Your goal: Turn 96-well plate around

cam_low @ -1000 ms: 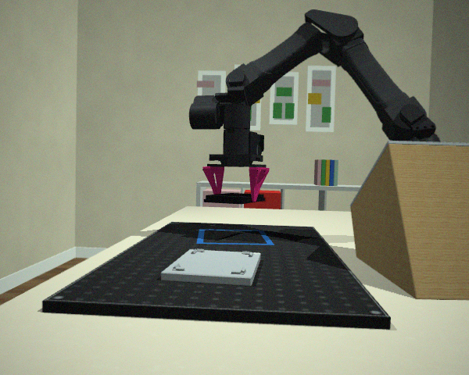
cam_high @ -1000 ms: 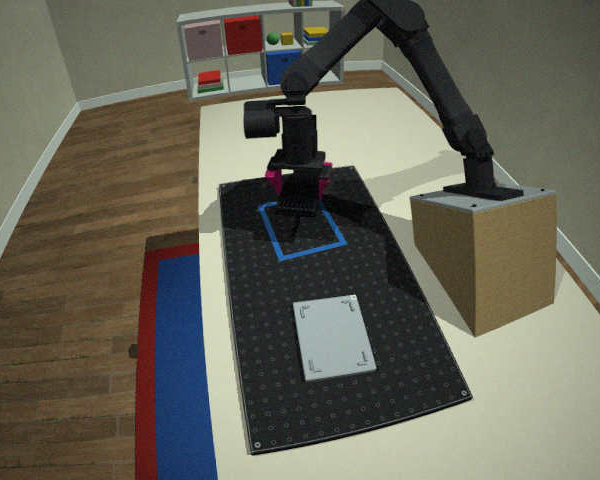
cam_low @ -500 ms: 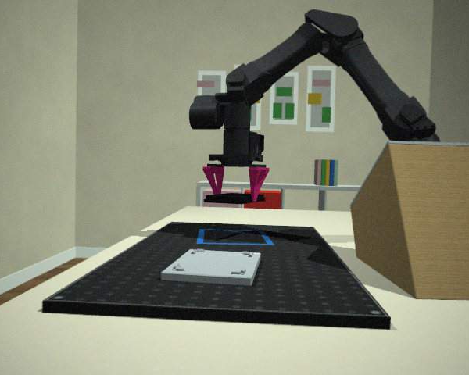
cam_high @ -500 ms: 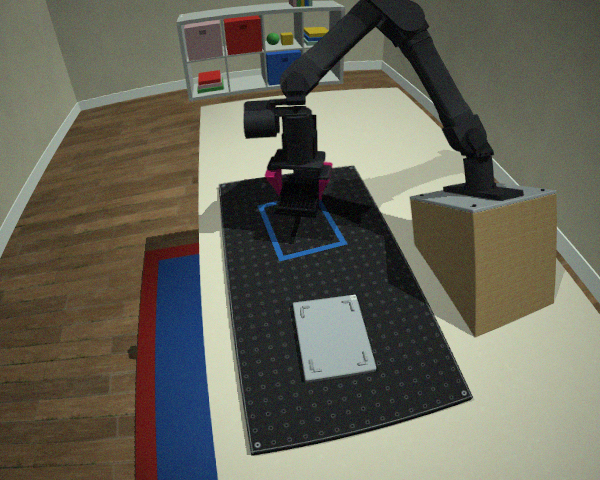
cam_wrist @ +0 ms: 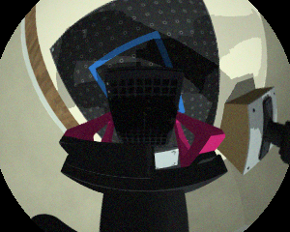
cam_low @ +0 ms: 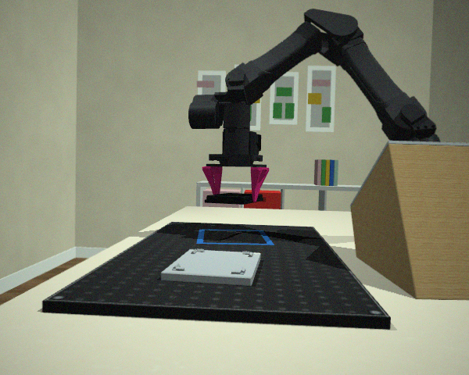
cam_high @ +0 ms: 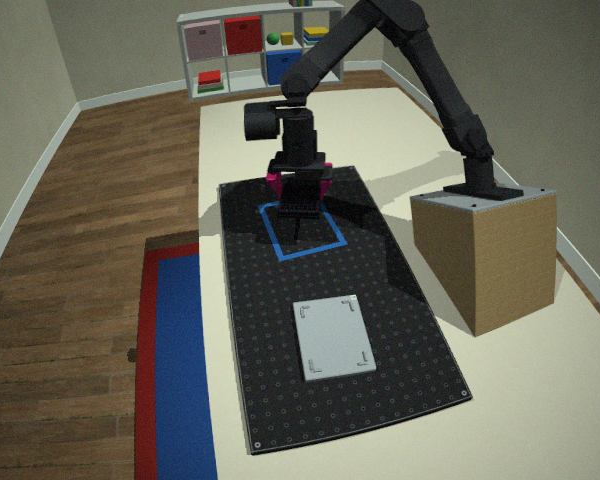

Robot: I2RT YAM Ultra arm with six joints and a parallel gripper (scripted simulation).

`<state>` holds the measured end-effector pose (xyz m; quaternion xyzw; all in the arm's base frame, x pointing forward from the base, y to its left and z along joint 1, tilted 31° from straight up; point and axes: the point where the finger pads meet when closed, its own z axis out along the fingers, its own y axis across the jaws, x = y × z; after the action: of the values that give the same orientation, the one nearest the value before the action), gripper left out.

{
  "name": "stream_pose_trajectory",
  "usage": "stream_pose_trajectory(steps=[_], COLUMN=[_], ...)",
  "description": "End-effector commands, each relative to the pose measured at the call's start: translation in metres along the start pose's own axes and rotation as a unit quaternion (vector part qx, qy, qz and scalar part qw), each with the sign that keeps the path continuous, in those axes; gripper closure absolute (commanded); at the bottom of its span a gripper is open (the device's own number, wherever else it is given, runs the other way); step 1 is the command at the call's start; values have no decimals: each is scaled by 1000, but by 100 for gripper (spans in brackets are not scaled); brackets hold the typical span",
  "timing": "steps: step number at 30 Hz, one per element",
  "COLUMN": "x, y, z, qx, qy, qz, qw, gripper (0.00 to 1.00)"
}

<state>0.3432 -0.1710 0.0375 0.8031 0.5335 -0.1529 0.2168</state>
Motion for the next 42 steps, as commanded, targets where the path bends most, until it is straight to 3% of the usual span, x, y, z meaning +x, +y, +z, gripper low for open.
stream_pose_trajectory(steps=[1, 10, 21, 23, 30, 38, 40, 42], x=[13, 35, 71, 71, 93, 119, 119, 125], y=[1, -5, -16, -16, -23, -30, -30, -32], z=[-8, -9, -10, -10, -11, -12, -12, -12], qx=[-11, -11, -10, -10, -10, -10, -10, -9], qy=[-1, -2, -3, -3, -4, -5, -5, -5], qz=[-63, -179, -355, -355, -462, -576, -576, -602], qw=[998, 984, 935, 935, 887, 818, 818, 798], gripper=[100, 100, 100, 100, 100, 100, 100, 100])
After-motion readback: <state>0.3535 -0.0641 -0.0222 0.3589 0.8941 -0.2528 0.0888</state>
